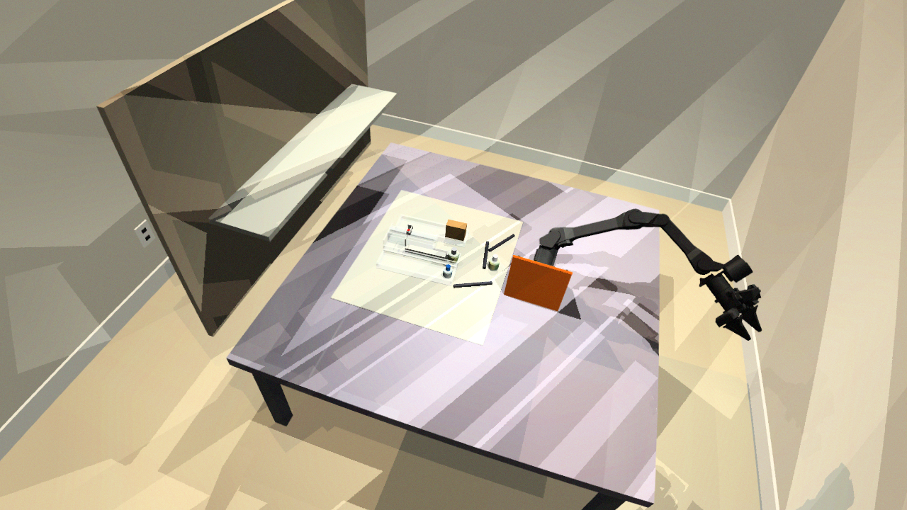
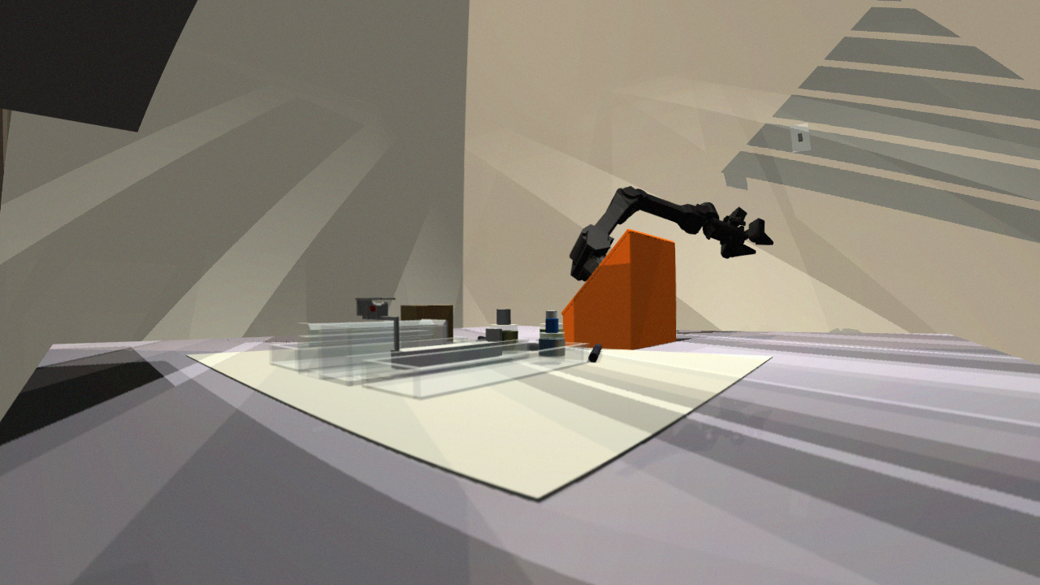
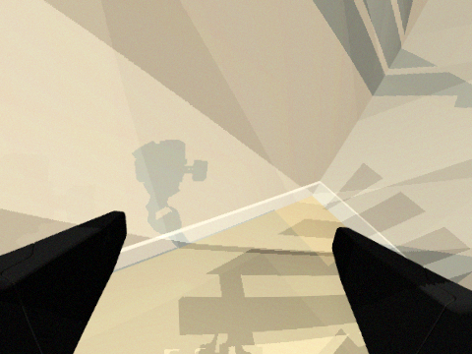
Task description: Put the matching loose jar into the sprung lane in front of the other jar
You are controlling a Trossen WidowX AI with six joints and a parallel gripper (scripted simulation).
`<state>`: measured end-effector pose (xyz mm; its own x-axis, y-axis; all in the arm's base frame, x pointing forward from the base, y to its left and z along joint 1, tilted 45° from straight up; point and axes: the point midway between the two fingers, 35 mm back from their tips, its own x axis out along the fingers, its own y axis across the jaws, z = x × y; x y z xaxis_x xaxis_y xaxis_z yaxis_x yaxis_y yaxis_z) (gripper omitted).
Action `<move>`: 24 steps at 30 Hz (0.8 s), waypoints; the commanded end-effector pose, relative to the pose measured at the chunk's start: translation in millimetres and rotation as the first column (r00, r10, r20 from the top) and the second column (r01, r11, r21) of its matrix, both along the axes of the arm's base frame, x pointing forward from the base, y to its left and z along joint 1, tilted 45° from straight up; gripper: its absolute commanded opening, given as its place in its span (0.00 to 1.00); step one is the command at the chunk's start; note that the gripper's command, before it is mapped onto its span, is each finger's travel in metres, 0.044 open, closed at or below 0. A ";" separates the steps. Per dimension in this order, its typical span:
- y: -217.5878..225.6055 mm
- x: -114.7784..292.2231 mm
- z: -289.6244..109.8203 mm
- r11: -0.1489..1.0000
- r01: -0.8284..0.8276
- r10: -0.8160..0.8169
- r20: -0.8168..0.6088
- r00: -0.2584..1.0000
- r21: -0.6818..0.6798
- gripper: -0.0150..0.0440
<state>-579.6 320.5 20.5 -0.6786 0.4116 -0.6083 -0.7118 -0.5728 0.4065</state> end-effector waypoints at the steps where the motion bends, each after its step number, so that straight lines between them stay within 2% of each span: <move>1: 2.4 2.1 -0.2 1.000 0.005 -0.005 0.003 1.000 -0.001 0.98; 2: 9.5 8.4 -0.7 1.000 0.022 -0.022 0.010 1.000 -0.003 1.00; 9: 88.7 96.2 -6.4 0.973 0.228 -0.224 0.108 0.969 -0.027 1.00; 15: 144.7 193.2 -11.2 0.907 0.419 -0.402 0.205 0.892 -0.044 1.00; 24: 183.1 347.8 -19.9 0.752 0.658 -0.599 0.370 0.710 -0.044 1.00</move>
<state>-278.5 500.5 3.8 -0.1441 0.5710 -0.8082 -0.9811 0.0239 0.1918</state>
